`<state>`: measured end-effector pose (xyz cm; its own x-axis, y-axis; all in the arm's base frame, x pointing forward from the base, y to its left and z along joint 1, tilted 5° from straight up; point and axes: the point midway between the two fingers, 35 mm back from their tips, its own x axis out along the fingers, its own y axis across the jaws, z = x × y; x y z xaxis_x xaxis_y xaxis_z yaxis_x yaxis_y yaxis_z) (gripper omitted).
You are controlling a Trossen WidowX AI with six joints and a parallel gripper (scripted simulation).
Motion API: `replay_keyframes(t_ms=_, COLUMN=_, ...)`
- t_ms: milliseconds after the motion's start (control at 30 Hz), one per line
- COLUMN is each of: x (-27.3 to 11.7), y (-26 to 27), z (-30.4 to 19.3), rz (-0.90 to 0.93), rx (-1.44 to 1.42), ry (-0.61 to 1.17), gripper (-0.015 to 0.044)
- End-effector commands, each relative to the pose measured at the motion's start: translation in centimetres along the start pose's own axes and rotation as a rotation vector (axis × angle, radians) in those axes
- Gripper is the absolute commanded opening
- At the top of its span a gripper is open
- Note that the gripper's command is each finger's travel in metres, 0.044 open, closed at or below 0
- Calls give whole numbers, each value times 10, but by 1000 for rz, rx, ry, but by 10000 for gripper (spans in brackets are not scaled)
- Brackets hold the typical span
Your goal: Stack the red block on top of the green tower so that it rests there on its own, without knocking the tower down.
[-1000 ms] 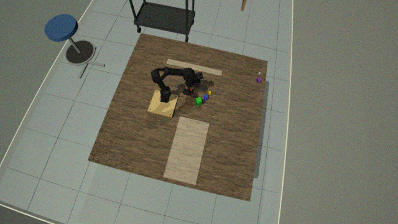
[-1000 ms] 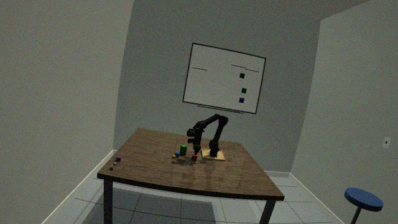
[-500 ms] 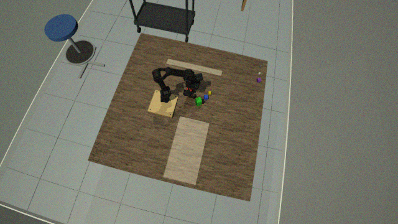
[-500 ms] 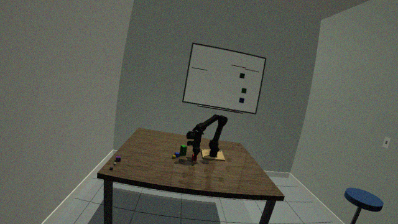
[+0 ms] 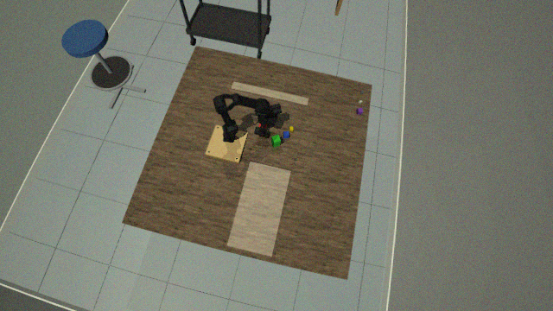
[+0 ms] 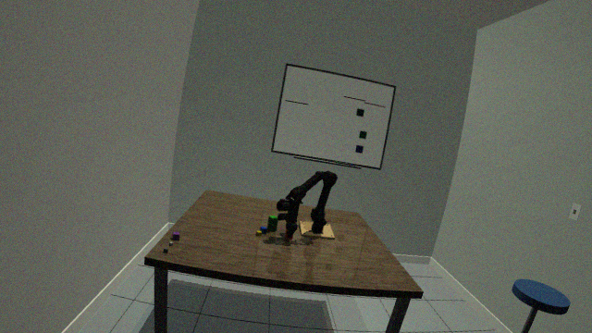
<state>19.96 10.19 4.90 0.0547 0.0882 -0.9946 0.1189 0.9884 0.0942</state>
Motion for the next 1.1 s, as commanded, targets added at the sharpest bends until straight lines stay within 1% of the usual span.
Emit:
replay_keyframes(t_ms=0, x=6, y=-2, z=-1, rz=-6, rx=6, ry=4, gripper=440)
replay_keyframes(t_ms=500, x=6, y=-1, z=-1, rz=-6, rx=6, ry=4, gripper=440)
replay_keyframes(t_ms=833, x=6, y=-1, z=-1, rz=-6, rx=6, ry=4, gripper=177)
replay_keyframes(t_ms=1067, x=6, y=-1, z=-1, rz=-6, rx=6, ry=4, gripper=131)
